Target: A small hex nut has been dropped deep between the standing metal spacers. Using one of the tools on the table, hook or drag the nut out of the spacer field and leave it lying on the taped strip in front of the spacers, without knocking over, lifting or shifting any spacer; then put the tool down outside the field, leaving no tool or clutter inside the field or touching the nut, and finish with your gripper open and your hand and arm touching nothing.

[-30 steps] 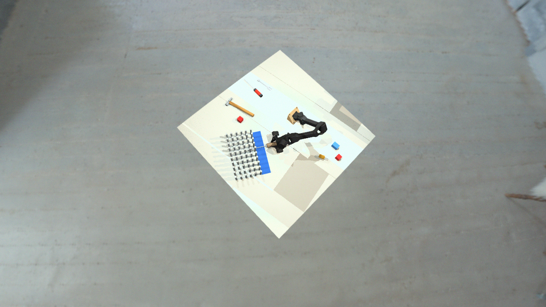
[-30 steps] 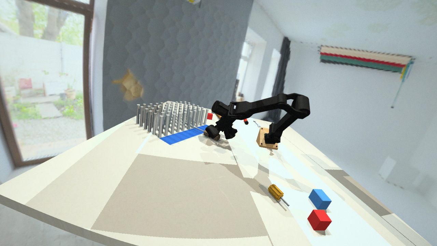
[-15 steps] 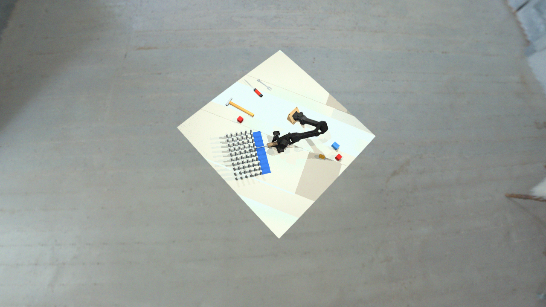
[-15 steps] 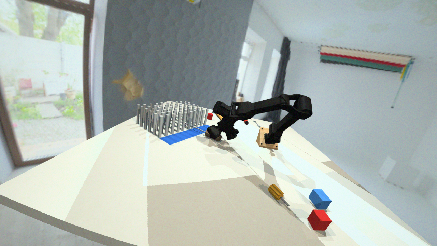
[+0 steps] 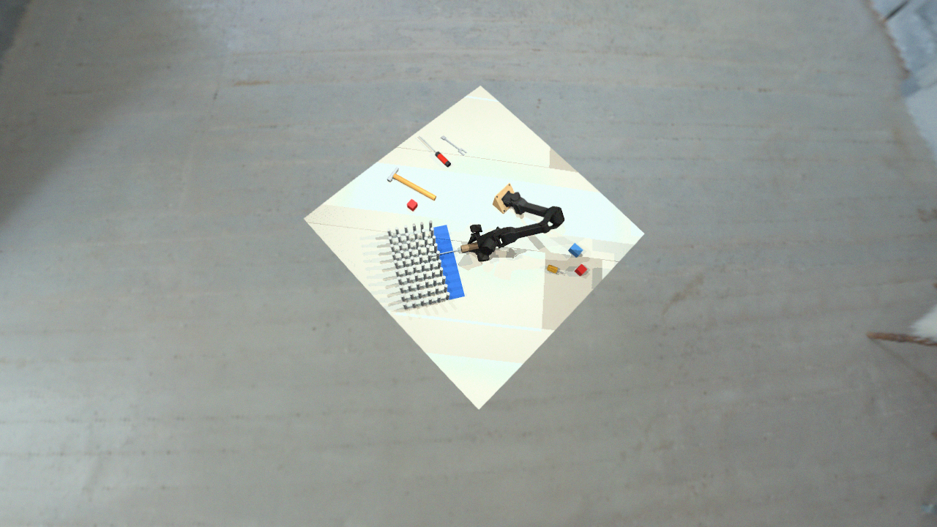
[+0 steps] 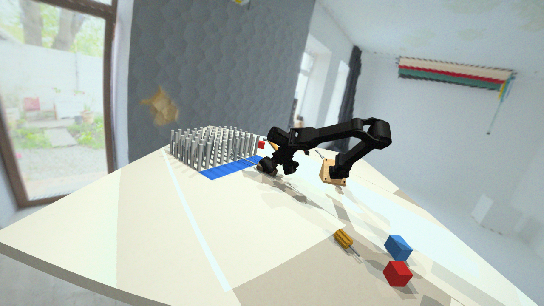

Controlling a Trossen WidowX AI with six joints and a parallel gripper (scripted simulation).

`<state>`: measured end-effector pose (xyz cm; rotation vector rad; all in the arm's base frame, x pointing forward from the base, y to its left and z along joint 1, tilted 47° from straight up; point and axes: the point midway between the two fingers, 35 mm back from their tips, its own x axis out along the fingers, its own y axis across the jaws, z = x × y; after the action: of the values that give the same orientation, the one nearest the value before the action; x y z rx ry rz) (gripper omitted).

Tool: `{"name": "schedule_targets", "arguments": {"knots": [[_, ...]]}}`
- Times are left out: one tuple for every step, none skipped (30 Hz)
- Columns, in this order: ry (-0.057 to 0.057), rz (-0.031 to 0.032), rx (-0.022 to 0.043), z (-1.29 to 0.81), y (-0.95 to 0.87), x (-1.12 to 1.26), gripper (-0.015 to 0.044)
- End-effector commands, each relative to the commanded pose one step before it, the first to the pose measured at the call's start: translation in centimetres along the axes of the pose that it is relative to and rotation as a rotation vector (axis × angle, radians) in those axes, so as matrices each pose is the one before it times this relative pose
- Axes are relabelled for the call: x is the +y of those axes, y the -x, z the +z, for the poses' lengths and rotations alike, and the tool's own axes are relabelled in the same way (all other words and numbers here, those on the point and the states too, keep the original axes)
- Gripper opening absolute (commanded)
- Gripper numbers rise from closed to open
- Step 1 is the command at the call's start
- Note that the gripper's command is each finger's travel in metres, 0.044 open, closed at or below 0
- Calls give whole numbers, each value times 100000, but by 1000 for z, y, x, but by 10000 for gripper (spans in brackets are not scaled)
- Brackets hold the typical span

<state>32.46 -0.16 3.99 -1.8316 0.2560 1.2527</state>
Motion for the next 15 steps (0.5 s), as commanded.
{"name": "schedule_targets", "arguments": {"knots": [[-535,483,440,159,162,82,0],[-3,-2,-2,47,32,0,0],[-3,-2,-2,47,32,0,0],[-3,-2,-2,47,32,0,0],[-3,-1,-2,47,32,0,0],[-3,-1,-2,47,32,0,0],[-3,-1,-2,47,32,0,0],[-3,-1,-2,47,32,0,0],[-3,-1,-2,45,30,0,0],[-3,-1,-2,45,30,0,0],[-3,-1,-2,45,30,0,0],[-3,-1,-2,45,30,0,0],[-3,-1,-2,45,30,0,0],[-3,-1,-2,45,30,0,0],[-3,-1,-2,45,30,0,0]]}}
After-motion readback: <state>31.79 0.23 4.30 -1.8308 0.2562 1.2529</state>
